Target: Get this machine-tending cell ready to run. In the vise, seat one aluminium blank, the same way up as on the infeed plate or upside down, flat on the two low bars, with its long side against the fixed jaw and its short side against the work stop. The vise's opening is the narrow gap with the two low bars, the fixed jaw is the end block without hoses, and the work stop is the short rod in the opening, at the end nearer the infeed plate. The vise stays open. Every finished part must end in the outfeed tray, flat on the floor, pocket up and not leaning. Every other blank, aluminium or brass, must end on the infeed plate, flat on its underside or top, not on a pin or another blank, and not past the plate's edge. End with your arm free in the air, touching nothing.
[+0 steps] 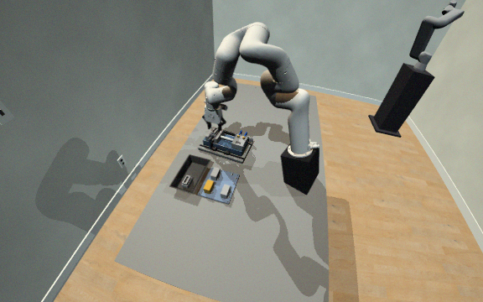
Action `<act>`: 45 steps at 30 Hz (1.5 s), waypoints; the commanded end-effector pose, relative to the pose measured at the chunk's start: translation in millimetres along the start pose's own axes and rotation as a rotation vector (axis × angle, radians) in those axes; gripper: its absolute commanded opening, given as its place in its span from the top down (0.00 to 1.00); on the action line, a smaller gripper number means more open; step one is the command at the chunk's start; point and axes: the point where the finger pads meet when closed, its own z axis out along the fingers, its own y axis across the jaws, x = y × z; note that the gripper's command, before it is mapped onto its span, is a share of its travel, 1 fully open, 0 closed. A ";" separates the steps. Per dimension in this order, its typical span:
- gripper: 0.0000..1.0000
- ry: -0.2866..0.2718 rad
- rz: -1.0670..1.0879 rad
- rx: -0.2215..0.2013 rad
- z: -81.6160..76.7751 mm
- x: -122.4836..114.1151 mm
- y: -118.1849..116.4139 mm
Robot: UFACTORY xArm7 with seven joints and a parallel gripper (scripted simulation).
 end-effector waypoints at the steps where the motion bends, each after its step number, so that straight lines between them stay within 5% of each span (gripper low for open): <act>1: 0.31 0.000 0.000 0.003 -0.7 0.3 -1.2; 45: 0.31 0.000 0.000 0.003 12.3 0.3 -1.3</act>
